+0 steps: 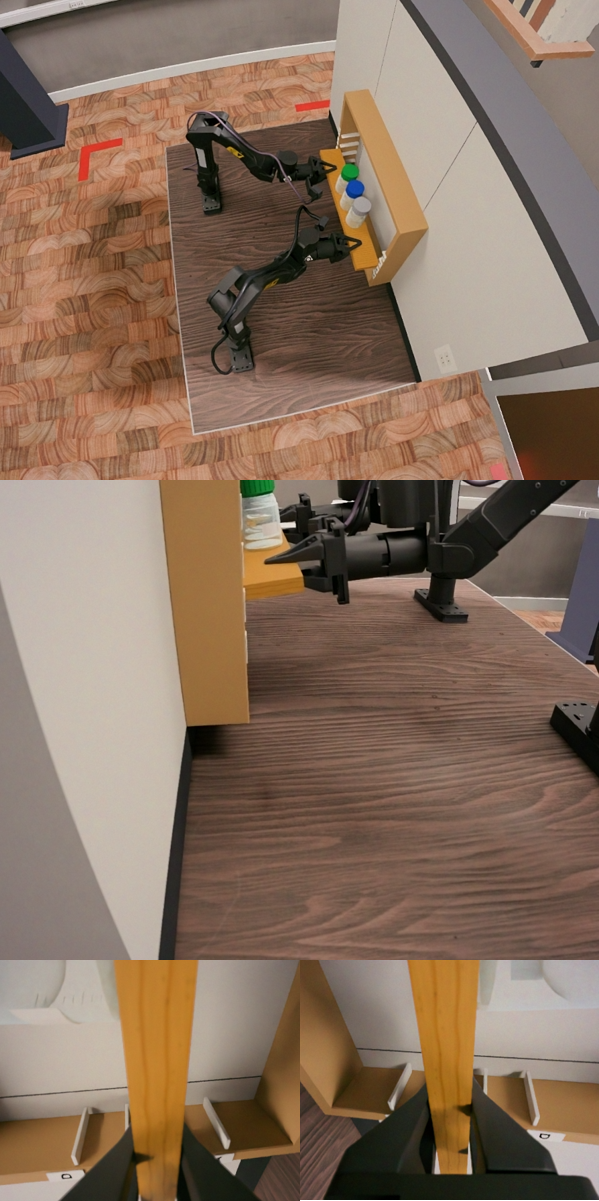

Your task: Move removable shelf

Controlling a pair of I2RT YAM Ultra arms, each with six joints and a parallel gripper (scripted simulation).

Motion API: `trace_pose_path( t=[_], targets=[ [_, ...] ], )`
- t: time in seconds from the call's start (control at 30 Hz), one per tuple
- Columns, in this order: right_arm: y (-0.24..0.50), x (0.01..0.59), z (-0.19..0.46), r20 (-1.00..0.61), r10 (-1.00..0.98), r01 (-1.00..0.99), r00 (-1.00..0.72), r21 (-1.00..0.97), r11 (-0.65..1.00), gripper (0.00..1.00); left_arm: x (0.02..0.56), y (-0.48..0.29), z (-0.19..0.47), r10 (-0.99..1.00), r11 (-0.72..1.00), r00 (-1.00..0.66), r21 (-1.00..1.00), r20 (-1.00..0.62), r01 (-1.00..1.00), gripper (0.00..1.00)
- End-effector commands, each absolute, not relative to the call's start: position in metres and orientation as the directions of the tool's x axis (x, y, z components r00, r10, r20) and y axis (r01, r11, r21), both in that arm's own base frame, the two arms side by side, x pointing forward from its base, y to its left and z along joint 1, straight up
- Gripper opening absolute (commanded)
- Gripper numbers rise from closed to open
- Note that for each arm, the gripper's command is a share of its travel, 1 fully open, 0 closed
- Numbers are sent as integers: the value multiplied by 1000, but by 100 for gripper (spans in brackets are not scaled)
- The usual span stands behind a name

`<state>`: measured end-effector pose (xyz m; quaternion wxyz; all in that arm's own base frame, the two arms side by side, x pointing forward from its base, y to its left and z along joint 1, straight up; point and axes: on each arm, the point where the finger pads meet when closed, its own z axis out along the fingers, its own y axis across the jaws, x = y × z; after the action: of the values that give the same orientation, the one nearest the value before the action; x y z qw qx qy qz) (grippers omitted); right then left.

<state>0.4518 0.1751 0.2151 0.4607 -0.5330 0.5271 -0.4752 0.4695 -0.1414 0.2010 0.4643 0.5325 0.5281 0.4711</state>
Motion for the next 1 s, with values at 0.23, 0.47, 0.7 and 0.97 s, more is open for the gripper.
trace_pose_path(
  t=[0.23,0.47,0.7,0.97],
  targets=[
    [174,436,258,0,-1000,0,-15,-1000,0,0,453,-138,242,1000,0,-17,1000,0,0,0],
    [174,433,257,0,-1000,0,-15,-1000,0,0,451,-138,241,1000,0,-17,1000,0,0,0],
    [174,433,256,0,-1000,0,-15,-1000,0,0,451,-138,239,1000,0,-17,1000,0,0,0],
    [174,433,255,0,-1000,0,-15,-1000,0,0,451,-138,238,1000,0,-17,1000,0,0,0]
  ],
)
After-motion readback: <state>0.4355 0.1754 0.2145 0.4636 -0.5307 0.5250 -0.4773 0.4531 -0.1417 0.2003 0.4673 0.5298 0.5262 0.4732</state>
